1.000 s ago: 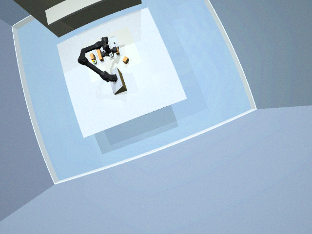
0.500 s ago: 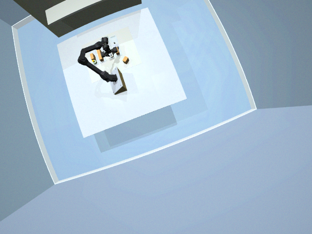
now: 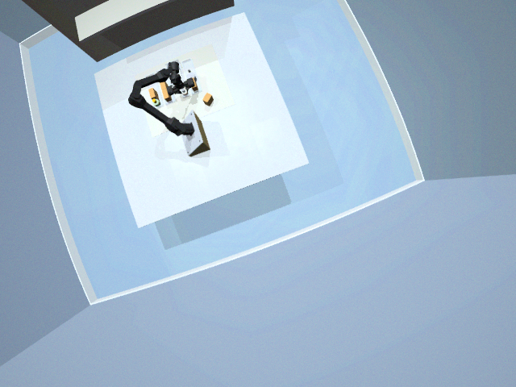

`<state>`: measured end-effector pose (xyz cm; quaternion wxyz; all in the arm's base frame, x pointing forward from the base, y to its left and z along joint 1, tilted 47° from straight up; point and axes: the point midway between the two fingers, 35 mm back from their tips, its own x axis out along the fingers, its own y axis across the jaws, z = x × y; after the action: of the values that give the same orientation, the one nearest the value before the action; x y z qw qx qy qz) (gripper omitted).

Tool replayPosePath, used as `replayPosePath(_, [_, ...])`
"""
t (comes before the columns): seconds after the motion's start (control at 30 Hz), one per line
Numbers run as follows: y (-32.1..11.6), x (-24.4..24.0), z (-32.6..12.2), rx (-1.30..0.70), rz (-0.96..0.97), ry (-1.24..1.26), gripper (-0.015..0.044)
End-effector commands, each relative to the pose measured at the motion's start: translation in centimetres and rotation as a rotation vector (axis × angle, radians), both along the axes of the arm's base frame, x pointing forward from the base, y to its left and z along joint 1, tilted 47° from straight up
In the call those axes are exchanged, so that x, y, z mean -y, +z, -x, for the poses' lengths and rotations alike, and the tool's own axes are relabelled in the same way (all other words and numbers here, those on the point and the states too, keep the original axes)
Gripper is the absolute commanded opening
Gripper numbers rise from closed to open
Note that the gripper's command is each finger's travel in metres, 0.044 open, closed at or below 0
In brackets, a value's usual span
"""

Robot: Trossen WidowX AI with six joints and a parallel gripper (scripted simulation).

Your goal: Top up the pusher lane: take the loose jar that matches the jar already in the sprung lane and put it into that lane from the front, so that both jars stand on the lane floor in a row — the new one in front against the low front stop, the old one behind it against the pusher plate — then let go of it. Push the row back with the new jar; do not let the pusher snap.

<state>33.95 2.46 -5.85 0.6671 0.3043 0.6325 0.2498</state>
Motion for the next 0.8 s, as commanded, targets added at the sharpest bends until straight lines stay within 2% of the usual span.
replayPosePath(0.0, [0.05, -0.03, -0.02, 0.010, -0.003, 0.000, 0.0000])
replayPosePath(0.47, [-0.02, 0.00, 0.17, 0.010, -0.003, 0.000, 0.0000])
replayPosePath(0.77, [-0.04, -0.01, 0.12, 0.010, -0.003, 0.000, 0.0236])
